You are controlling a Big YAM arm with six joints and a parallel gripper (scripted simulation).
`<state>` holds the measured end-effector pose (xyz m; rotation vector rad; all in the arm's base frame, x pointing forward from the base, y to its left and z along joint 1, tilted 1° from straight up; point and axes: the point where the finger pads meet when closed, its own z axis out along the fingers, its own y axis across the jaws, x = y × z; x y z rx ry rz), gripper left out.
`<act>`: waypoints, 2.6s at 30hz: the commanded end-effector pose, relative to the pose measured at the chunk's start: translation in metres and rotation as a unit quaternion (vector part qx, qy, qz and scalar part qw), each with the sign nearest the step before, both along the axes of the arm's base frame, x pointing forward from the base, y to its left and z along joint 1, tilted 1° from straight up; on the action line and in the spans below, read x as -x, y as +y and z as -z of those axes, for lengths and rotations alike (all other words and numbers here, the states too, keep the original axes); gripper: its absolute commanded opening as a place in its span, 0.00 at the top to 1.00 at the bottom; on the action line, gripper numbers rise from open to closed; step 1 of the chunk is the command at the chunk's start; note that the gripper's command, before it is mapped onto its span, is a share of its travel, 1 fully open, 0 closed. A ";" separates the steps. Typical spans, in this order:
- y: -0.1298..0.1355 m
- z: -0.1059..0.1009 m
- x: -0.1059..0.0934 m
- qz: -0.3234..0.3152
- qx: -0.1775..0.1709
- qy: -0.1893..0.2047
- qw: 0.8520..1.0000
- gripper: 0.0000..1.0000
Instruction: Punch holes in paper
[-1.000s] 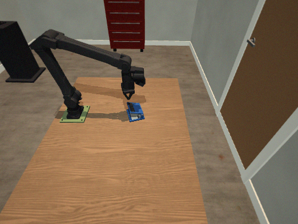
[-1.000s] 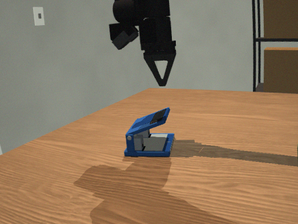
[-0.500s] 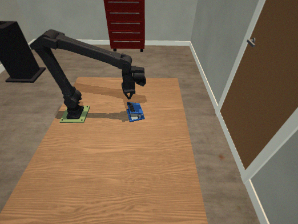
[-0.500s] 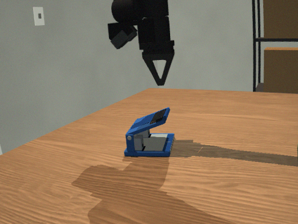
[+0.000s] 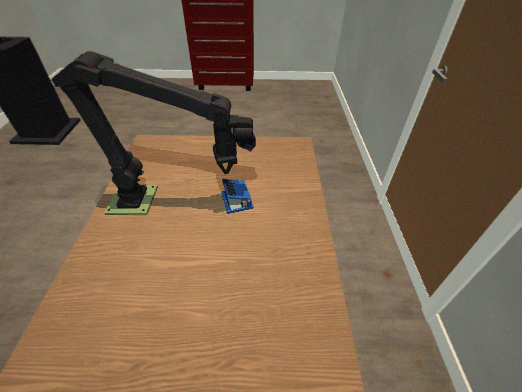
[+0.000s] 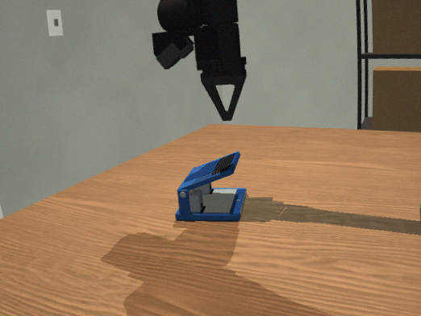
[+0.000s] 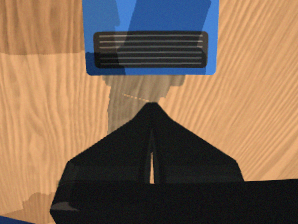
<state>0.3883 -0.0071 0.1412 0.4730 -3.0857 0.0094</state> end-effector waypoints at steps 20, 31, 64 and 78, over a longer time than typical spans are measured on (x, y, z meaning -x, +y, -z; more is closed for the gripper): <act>0.005 -0.021 -0.019 -0.001 0.000 -0.033 0.999 1.00; 0.005 -0.021 -0.019 -0.001 0.000 -0.033 0.999 1.00; 0.002 0.021 -0.004 -0.001 -0.001 -0.015 1.000 1.00; -0.001 0.040 -0.005 -0.001 0.000 -0.018 1.000 1.00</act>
